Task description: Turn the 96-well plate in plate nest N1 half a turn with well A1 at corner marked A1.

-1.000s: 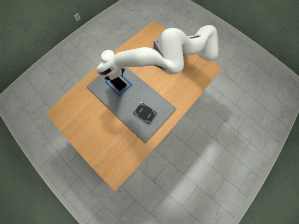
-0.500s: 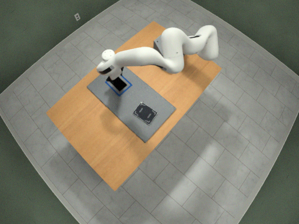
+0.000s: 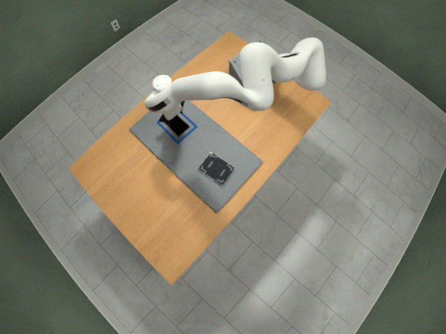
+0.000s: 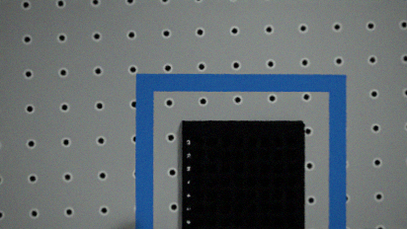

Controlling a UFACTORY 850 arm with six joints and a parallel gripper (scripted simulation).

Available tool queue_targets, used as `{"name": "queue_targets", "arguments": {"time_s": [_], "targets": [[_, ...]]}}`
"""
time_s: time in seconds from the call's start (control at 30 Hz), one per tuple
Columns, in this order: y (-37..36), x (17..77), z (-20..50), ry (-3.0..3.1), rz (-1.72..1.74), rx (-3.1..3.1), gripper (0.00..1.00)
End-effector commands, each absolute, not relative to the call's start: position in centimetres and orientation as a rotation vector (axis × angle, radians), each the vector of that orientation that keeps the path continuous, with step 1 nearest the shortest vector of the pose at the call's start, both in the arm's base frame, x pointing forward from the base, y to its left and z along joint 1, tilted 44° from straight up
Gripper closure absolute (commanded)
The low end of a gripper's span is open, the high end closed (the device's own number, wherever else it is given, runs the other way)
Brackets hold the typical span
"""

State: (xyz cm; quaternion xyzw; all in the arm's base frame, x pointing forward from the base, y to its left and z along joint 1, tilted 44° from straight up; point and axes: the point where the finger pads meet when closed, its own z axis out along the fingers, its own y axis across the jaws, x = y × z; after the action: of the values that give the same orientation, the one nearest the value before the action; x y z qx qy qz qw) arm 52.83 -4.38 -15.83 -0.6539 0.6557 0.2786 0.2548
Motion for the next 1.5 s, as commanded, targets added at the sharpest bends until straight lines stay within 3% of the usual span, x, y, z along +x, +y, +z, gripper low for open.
{"name": "queue_targets", "arguments": {"time_s": [0.0,1.47], "targets": [[-3.8,52.9,-16.5,1.781,0.754,-1.776,0.0],[-0.8,52.8,-19.5,1.781,0.754,-1.776,0.0]]}}
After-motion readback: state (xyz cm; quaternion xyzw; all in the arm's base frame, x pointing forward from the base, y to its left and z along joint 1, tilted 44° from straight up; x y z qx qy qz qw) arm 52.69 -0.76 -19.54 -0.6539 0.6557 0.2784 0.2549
